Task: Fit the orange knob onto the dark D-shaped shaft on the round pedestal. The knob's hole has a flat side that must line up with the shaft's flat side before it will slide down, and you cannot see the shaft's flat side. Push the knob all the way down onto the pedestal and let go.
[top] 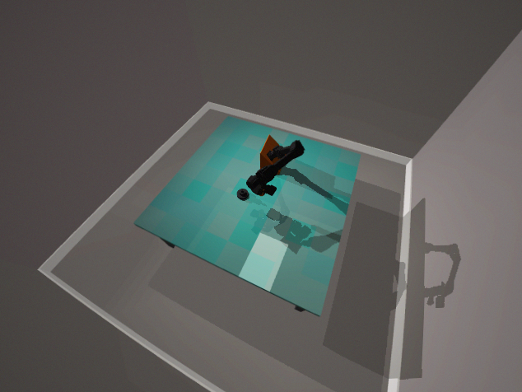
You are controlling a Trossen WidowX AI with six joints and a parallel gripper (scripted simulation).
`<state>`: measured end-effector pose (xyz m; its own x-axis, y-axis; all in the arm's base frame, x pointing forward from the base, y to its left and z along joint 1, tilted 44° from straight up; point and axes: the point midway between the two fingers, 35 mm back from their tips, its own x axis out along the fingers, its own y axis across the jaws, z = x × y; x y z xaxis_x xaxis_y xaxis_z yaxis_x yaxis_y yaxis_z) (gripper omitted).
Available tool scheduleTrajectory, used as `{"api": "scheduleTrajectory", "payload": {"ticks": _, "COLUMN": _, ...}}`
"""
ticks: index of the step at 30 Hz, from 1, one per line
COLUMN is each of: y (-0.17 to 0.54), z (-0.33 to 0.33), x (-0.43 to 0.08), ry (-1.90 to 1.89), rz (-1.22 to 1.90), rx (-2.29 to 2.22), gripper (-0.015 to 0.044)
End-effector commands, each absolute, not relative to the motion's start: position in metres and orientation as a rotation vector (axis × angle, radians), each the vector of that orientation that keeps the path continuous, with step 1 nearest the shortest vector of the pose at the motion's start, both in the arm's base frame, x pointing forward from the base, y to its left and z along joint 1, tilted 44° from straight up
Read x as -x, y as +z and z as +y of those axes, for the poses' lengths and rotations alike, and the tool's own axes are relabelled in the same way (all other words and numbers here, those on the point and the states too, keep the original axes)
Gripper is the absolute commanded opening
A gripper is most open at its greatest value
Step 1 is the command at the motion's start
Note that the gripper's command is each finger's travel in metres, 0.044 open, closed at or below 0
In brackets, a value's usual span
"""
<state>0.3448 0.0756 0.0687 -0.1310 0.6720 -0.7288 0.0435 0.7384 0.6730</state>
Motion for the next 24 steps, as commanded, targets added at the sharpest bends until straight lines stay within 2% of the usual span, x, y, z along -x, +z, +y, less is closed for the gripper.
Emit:
{"api": "scheduleTrajectory", "payload": {"ticks": 1, "y": 0.060, "z": 0.067, "x": -0.347, "ry": 0.593, "rz": 1.626, "rx": -0.581, "gripper": 0.0000}}
{"api": "scheduleTrajectory", "payload": {"ticks": 24, "y": 0.000, "z": 0.026, "x": -0.352, "ry": 0.593, "rz": 1.626, "rx": -0.579, "gripper": 0.0000}}
